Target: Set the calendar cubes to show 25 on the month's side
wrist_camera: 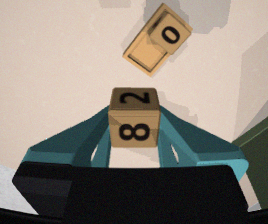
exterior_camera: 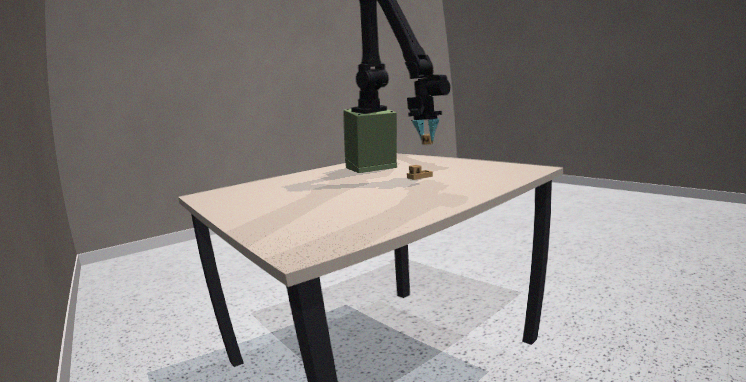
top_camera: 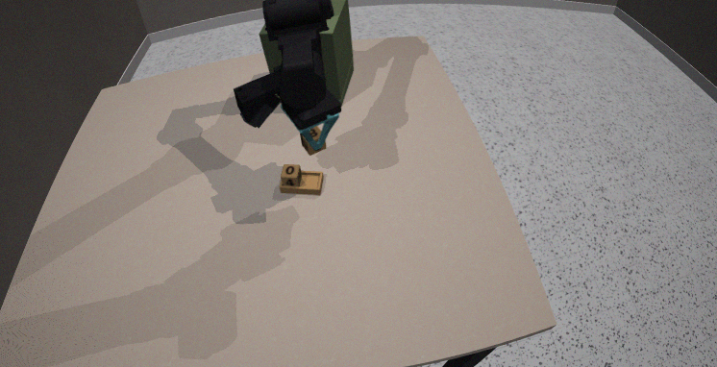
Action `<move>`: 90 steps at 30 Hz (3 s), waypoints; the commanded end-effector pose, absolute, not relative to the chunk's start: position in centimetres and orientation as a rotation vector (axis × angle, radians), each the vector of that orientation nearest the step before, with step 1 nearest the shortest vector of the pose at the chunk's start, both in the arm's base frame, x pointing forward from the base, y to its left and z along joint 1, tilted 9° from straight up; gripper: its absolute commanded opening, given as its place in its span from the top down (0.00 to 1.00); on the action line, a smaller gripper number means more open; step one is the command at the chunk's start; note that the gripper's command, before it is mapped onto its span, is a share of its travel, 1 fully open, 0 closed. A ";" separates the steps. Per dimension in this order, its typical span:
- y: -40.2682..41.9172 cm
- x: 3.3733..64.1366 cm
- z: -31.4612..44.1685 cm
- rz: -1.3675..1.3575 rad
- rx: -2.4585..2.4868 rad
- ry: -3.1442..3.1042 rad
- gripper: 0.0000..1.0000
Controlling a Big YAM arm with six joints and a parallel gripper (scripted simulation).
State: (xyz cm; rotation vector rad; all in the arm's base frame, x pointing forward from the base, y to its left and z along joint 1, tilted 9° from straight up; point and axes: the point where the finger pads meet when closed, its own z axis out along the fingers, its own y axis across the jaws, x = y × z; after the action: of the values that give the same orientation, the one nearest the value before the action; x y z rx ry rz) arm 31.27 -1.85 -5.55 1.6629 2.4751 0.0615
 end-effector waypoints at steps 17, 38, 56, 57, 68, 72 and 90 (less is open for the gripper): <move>-0.3 32.5 -5.6 -0.009 0.835 2.858 0.72; 1.5 33.5 -5.5 -0.087 -0.159 2.975 0.72; 3.0 33.8 -5.7 -0.147 -0.960 2.842 0.72; 3.1 33.8 -5.8 -0.150 -1.006 2.828 0.72; 3.8 34.0 -5.8 -0.175 -1.369 2.685 0.72; 4.2 34.0 -5.9 -0.190 -1.577 2.579 0.72; 5.8 34.2 -6.1 -0.228 -2.229 2.094 0.72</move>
State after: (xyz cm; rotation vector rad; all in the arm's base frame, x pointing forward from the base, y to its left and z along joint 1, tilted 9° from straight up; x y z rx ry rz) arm 33.05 4.80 -6.35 -2.0566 2.2597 -0.2210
